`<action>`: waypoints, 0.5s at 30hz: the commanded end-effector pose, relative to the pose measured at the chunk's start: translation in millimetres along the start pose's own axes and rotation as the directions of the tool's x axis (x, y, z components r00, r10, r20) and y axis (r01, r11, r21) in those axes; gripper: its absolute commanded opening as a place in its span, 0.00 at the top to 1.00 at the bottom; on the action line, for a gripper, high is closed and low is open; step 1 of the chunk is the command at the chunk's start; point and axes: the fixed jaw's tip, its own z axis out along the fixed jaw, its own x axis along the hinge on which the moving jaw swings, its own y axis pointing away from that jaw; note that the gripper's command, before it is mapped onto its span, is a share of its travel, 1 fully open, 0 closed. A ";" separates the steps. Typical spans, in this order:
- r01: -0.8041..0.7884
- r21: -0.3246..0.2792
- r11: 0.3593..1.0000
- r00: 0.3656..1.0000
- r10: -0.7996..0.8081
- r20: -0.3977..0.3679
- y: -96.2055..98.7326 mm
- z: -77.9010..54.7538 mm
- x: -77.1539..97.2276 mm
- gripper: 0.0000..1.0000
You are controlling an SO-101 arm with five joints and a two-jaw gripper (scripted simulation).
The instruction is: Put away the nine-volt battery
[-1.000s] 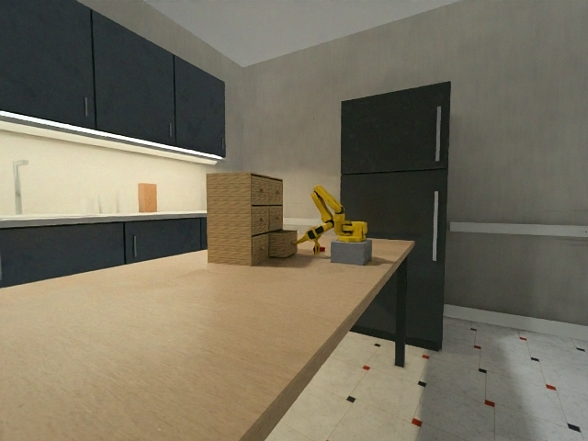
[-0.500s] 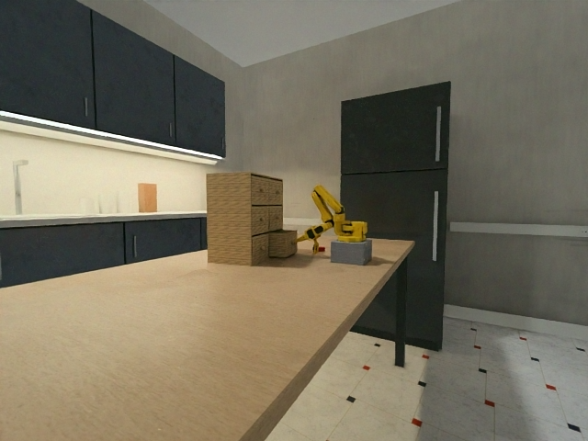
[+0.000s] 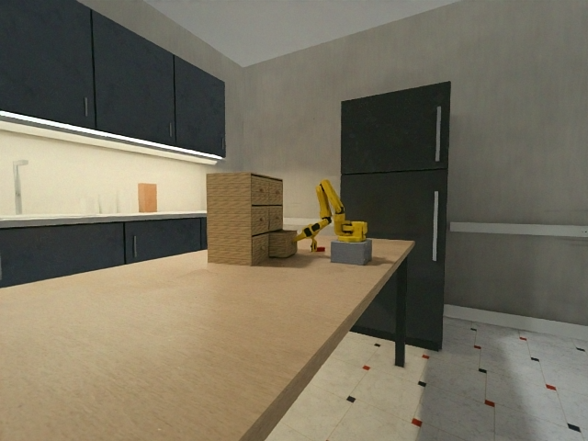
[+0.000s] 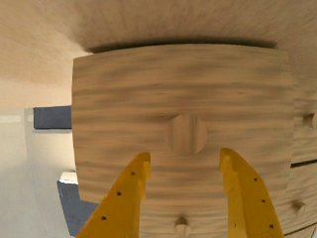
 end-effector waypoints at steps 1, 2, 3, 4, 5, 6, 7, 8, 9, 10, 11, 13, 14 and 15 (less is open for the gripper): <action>-0.015 -0.007 1.000 1.000 0.015 0.015 1.6 1.7 3.7 0.79; -0.015 -0.007 1.000 1.000 0.015 0.021 1.5 1.9 4.3 0.79; -0.015 -0.007 1.000 0.999 0.016 0.028 1.5 2.1 5.0 0.79; -0.015 -0.007 1.000 0.999 0.016 0.034 1.4 2.3 5.6 0.79; -0.015 -0.008 1.000 0.999 0.016 0.041 1.4 2.4 6.2 0.79; -0.015 -0.008 1.000 0.999 0.016 0.047 1.3 2.5 6.9 0.79; -0.015 -0.008 1.000 0.998 0.016 0.054 1.3 2.5 7.5 0.79; -0.015 -0.008 1.000 0.998 0.016 0.060 1.2 2.5 8.2 0.79; -0.015 -0.008 1.000 0.998 0.016 0.067 1.2 2.4 8.9 0.79; -0.015 -0.008 1.000 0.997 0.016 0.073 1.1 2.3 9.5 0.79; -0.015 -0.009 1.000 0.997 0.016 0.080 1.1 2.1 10.2 0.79; -0.015 -0.009 1.000 0.996 0.016 0.092 1.0 1.7 11.5 0.79; -0.015 -0.009 1.000 0.995 0.016 0.099 0.9 1.4 12.2 0.79; -0.015 -0.009 1.000 0.994 0.016 0.105 0.9 1.0 12.8 0.79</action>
